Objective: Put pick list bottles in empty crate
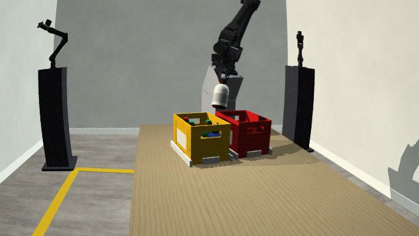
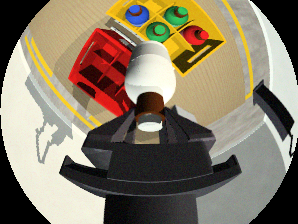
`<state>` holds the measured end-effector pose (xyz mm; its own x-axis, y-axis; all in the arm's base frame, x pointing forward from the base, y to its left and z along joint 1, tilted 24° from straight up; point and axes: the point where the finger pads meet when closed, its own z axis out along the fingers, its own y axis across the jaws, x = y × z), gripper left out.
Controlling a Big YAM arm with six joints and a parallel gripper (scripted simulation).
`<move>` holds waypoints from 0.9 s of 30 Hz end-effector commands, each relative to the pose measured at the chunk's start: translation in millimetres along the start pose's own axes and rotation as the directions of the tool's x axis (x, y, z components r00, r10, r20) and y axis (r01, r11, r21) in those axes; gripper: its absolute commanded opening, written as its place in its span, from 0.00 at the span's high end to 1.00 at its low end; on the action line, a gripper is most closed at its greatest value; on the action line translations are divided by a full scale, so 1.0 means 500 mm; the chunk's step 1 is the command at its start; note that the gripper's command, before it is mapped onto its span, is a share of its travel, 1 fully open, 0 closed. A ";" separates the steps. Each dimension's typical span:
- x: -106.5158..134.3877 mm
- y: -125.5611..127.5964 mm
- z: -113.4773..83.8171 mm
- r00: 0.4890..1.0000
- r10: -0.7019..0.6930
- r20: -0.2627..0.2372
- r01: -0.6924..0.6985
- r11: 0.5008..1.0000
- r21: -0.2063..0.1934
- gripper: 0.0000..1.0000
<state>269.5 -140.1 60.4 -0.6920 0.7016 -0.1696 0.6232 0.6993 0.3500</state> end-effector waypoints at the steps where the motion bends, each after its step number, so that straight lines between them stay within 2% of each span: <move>1: -0.004 0.016 -0.023 0.999 -0.016 0.046 0.017 1.000 -0.002 1.00; 9: 0.020 0.022 -0.028 0.999 -0.018 0.050 0.018 1.000 -0.003 1.00; 12: 0.044 0.019 -0.020 0.999 -0.013 0.038 0.013 1.000 -0.001 1.00; 14: 0.044 0.019 -0.020 0.999 -0.013 0.038 0.013 1.000 -0.001 1.00; 15: 0.005 0.036 -0.046 0.996 -0.027 0.080 0.028 1.000 -0.007 1.00; 16: 0.037 0.025 -0.028 0.998 -0.018 0.052 0.018 1.000 -0.003 1.00; 18: 0.059 0.021 -0.020 0.999 -0.013 0.039 0.014 1.000 -0.001 1.00; 23: 0.079 0.023 -0.017 0.999 -0.013 0.037 0.013 1.000 -0.001 1.00; 25: 0.058 0.035 -0.023 0.997 -0.025 0.075 0.026 1.000 -0.008 1.00; 27: 0.069 0.035 -0.015 0.997 -0.023 0.069 0.024 1.000 -0.007 1.00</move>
<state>241.2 -101.6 52.2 -0.6946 0.6983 -0.1732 0.6205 0.7032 0.3470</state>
